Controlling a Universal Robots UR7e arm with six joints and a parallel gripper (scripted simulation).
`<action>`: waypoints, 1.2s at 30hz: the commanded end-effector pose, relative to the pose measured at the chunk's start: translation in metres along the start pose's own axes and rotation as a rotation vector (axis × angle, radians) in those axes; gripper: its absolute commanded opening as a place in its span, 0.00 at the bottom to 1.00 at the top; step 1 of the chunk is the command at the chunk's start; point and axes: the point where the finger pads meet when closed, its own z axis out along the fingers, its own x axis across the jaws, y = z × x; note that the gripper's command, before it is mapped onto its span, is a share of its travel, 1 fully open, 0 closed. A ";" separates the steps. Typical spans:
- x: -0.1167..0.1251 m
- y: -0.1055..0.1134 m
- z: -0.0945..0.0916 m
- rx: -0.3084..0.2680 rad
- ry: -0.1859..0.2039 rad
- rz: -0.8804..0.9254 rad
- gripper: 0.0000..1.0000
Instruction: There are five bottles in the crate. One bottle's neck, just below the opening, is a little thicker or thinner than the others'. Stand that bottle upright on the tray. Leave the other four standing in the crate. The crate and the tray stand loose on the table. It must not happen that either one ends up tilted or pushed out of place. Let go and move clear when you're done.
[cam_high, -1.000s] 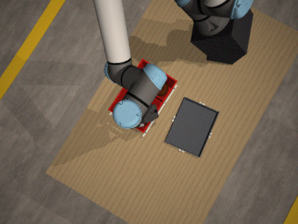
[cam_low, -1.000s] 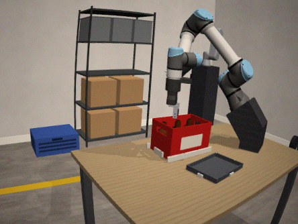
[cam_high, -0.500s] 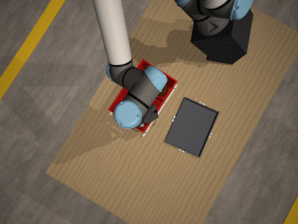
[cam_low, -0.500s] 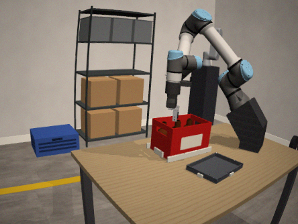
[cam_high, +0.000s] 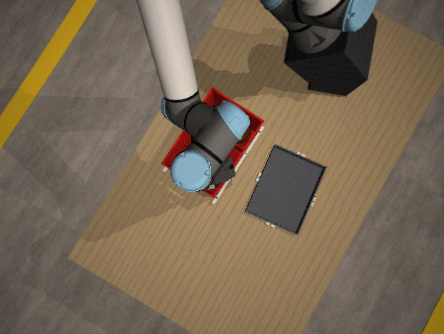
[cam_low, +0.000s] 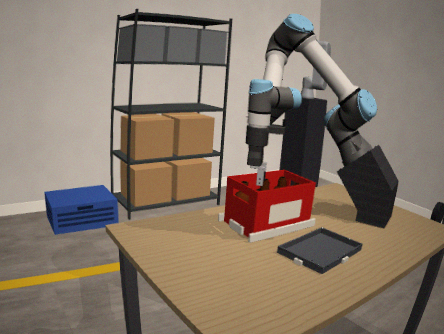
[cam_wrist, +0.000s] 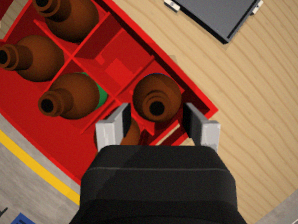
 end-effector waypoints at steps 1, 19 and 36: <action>0.000 0.000 0.003 -0.001 0.001 0.000 1.00; 0.000 0.000 0.006 -0.001 0.001 0.000 1.00; 0.000 0.000 0.006 -0.001 0.001 0.000 1.00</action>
